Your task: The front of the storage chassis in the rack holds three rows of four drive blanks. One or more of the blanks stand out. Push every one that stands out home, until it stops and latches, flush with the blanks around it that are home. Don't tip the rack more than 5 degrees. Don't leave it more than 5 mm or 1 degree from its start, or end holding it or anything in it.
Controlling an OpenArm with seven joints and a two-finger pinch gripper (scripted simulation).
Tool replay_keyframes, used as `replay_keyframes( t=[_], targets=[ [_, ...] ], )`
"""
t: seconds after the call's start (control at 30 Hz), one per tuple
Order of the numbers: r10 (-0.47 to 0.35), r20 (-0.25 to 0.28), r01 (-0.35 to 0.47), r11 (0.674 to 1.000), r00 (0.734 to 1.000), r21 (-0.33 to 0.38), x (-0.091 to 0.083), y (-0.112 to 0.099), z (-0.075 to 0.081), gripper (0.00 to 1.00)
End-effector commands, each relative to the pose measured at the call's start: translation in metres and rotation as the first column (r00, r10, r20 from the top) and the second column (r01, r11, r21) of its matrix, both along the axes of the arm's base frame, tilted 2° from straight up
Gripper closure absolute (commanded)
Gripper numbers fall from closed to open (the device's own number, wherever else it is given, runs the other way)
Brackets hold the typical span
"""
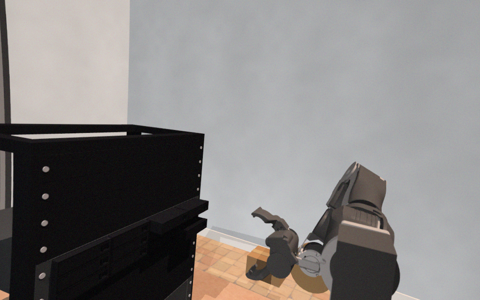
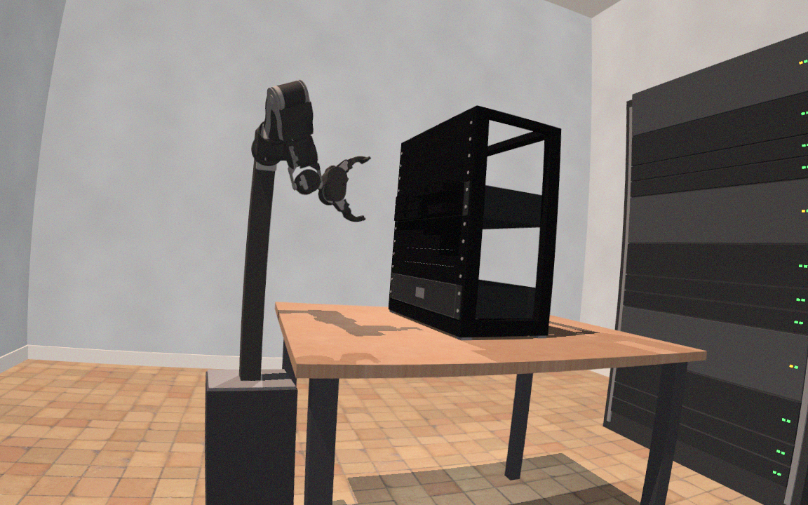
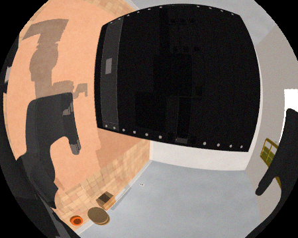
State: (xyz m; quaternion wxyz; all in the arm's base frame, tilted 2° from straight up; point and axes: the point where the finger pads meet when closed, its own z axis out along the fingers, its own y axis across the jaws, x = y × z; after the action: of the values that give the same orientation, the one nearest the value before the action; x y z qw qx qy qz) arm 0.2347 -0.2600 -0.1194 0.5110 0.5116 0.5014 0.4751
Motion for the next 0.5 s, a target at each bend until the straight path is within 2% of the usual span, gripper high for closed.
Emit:
replay_keyframes(
  t=[0.0, 0.43, 0.47],
  targets=[
    [0.000, -0.008, 0.000, 1.000, 1.000, 0.007, 0.005, -0.001, -0.001, 0.00],
    [0.000, -0.008, 0.000, 1.000, 1.000, 0.008, 0.065, -0.022, 0.007, 0.00],
    [0.000, -0.008, 0.000, 1.000, 1.000, 0.008, 0.065, -0.022, 0.007, 0.00]
  ],
)
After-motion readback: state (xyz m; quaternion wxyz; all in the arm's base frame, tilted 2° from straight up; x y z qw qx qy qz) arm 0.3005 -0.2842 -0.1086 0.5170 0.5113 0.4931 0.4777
